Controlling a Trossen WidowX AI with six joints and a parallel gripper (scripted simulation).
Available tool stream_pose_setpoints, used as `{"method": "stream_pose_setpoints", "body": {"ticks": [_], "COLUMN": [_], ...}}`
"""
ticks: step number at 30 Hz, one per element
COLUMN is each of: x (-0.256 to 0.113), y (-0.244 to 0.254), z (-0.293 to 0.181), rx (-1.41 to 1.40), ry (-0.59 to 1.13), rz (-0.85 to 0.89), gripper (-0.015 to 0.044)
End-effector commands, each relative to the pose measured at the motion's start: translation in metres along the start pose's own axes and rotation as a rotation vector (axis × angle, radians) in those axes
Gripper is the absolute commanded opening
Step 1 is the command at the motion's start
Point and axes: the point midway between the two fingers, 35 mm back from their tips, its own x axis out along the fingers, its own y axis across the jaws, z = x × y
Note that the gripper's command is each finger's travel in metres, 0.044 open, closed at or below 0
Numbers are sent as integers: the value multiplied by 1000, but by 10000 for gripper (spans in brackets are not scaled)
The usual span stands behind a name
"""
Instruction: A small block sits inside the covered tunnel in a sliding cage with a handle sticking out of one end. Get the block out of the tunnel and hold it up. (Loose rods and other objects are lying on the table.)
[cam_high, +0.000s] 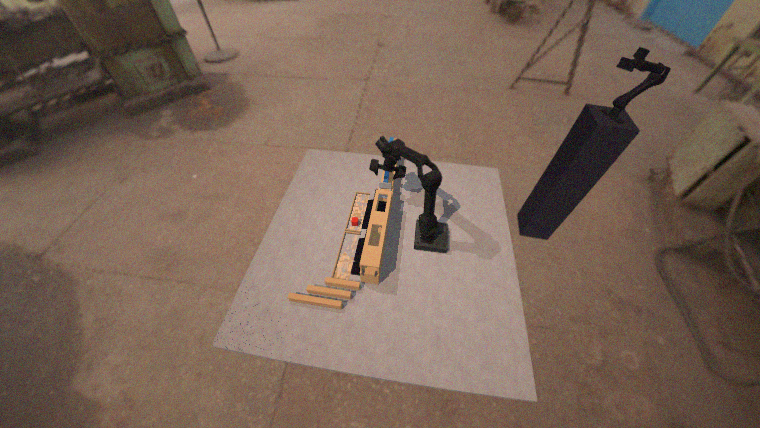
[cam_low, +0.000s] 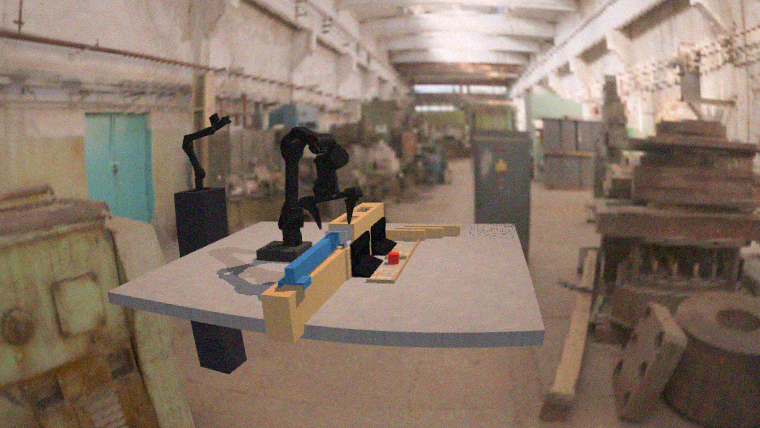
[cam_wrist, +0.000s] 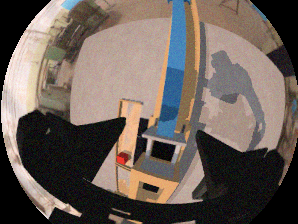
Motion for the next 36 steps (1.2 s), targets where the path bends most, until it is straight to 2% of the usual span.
{"method": "stream_pose_setpoints", "body": {"ticks": [1, 2, 19, 30, 36], "x": [10, 10, 8, 10, 8], "y": [-4, -4, -3, -3, -3], "z": [-6, -6, -5, -2, -4], "rx": [6, 6, -1, 0, 1], "ry": [1, 1, 11, 11, 10], "rz": [-3, -3, -10, -10, -9], "gripper": [440, 440, 0, 0, 157]}}
